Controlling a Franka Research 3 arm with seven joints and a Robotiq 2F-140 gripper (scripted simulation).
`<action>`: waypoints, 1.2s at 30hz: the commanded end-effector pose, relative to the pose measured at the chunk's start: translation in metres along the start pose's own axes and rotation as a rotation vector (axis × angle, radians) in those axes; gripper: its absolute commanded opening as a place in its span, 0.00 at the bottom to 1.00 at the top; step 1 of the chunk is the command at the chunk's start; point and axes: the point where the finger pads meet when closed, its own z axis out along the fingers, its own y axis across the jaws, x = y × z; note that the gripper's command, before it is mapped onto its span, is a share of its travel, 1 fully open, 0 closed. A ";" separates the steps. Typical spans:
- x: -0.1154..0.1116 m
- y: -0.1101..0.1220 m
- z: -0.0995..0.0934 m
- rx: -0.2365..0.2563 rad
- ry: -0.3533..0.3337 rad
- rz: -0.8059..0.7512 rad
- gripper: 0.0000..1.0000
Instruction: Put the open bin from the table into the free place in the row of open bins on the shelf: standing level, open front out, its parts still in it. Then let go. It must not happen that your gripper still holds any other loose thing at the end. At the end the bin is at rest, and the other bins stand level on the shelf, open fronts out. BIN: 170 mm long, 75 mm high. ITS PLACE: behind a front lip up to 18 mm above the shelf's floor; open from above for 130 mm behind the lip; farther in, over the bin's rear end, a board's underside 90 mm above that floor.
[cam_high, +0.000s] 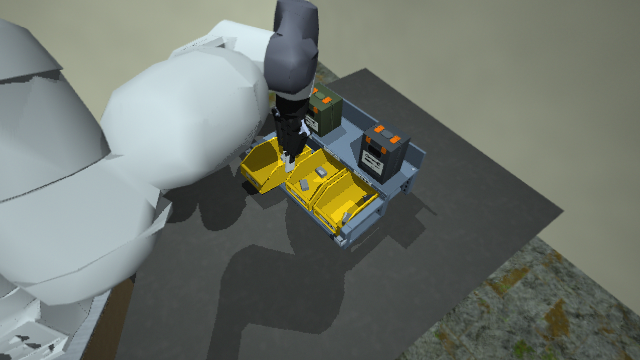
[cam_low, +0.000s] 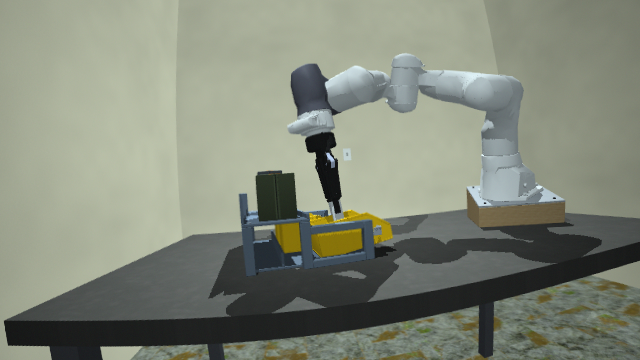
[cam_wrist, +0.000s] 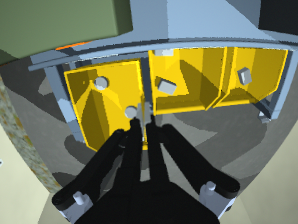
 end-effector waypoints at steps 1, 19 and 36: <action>0.004 -0.001 0.000 0.001 0.008 0.001 0.00; 0.012 -0.001 0.000 0.001 0.020 0.001 0.00; 0.013 -0.001 -0.001 0.001 0.022 0.001 0.00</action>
